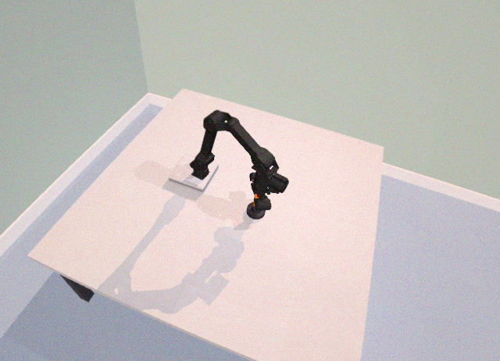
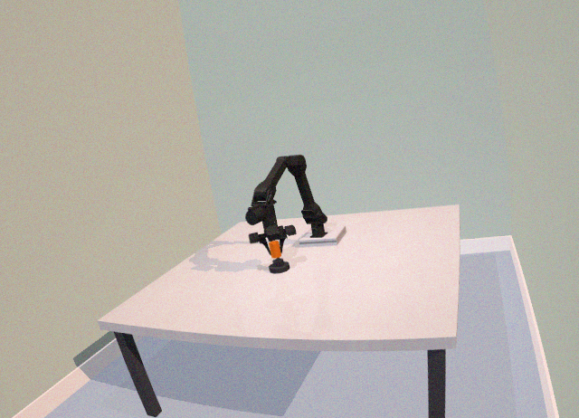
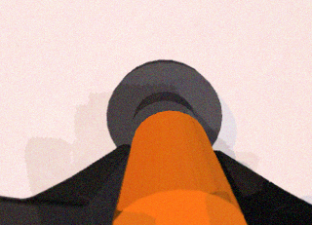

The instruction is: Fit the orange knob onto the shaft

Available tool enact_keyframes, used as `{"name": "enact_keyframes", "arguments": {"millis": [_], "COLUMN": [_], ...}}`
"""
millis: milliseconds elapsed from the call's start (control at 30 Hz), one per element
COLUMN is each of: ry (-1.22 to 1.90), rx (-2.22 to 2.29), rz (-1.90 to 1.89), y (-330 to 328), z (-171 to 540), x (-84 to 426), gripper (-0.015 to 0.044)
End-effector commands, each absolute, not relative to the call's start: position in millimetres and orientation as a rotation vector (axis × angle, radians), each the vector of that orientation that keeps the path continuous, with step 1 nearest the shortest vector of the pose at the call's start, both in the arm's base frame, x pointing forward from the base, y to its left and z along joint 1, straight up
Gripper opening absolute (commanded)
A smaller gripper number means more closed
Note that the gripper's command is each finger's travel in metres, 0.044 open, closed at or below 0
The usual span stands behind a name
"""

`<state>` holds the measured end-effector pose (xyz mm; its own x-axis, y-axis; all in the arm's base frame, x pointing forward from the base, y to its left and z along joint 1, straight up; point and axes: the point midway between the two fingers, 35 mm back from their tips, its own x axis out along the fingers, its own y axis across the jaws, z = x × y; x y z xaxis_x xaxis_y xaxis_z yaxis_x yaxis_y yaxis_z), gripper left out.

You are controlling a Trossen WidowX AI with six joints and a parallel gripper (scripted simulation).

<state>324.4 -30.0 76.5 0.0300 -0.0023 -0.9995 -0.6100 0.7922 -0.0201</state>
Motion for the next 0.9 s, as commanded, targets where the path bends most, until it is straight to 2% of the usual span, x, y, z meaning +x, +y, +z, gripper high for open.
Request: {"name": "enact_keyframes", "arguments": {"millis": [0, 333, 867], "ry": [1.479, 1.435, 1.434], "rx": [-0.527, -0.691, -0.691], "rz": [0.506, 0.666, 0.666], "y": [-30.1, -29.5, -29.8], "z": [79.7, 79.6, 78.6], "x": [323.2, 318.9, 321.9], "gripper": [0.0000, 0.0000, 0.0000]}}
